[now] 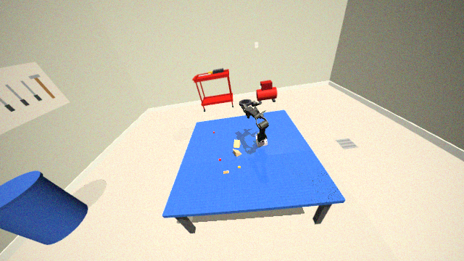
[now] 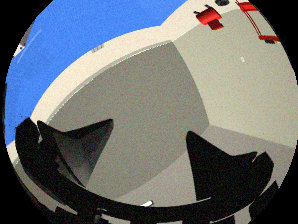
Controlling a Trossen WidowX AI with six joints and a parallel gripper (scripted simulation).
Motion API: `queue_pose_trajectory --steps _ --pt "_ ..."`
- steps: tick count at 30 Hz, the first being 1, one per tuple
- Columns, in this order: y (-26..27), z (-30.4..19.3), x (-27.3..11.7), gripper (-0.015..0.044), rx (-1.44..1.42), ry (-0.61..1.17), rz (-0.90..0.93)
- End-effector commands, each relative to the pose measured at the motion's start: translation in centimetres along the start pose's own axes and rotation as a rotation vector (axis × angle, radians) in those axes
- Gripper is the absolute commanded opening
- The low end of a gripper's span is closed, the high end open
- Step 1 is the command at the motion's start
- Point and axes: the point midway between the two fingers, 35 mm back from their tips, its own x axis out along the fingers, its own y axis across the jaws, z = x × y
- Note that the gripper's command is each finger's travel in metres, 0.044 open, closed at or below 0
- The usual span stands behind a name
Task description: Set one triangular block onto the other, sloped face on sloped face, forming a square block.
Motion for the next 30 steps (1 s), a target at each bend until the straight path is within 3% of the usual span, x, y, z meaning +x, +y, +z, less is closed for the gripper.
queue_pose_trajectory --steps 1,8,15,23,30 --pt "-0.1 0.2 -0.1 0.0374 0.010 -0.011 -0.003" --pt "-1.6 7.3 -6.5 0.0190 0.337 -0.431 -0.001" --pt "0.2 13.8 -16.1 0.0006 0.587 -0.824 0.265" --pt "6.6 17.9 -27.8 0.0000 0.710 -0.996 0.828" --pt "14.4 17.9 -36.8 0.0000 0.703 -0.796 1.356"
